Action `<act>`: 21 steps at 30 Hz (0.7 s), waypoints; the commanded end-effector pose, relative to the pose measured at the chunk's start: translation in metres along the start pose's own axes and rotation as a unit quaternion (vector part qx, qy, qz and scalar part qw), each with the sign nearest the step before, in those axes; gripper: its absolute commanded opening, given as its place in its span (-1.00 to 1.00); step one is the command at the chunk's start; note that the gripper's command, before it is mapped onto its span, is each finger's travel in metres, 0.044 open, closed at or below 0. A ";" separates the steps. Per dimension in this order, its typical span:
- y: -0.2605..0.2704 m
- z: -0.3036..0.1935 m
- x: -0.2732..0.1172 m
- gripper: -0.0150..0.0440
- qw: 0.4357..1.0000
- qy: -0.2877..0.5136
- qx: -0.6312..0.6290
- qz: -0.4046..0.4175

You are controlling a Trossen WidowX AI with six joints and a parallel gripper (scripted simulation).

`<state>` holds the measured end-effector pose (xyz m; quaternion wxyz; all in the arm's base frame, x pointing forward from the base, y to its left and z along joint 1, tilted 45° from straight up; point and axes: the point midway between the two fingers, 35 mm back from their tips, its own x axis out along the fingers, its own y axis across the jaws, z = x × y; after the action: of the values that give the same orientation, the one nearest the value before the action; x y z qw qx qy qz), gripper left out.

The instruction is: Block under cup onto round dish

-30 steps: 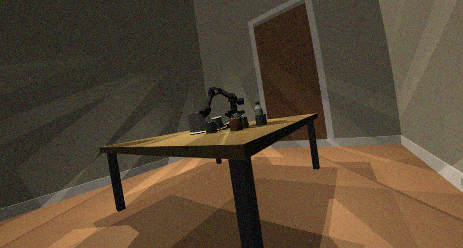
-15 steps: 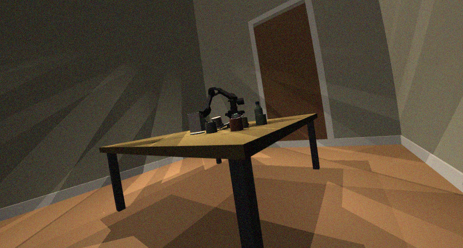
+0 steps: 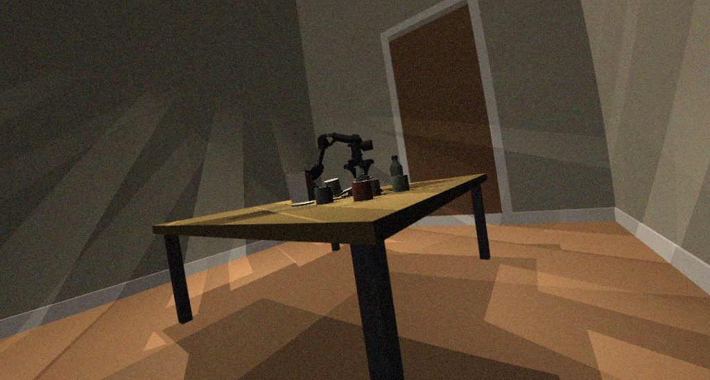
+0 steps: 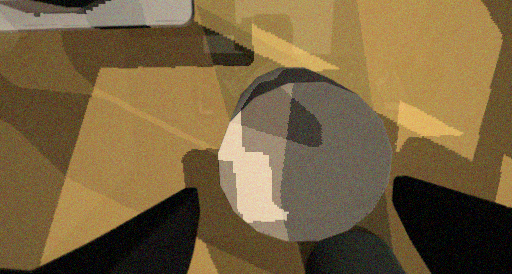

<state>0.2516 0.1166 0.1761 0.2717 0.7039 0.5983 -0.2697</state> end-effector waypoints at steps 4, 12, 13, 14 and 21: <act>0.018 0.019 -0.011 0.39 0.999 -0.005 -0.050 0.005; 0.060 0.077 -0.036 0.39 0.985 -0.011 -0.173 -0.007; 0.065 0.086 -0.040 0.39 0.982 -0.010 -0.189 -0.009; 0.069 0.095 -0.044 0.39 0.979 -0.008 -0.205 -0.009; 0.074 0.107 -0.049 0.39 0.974 -0.005 -0.227 -0.010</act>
<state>0.3102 -0.0019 0.1376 0.4154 0.6226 0.6477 -0.1424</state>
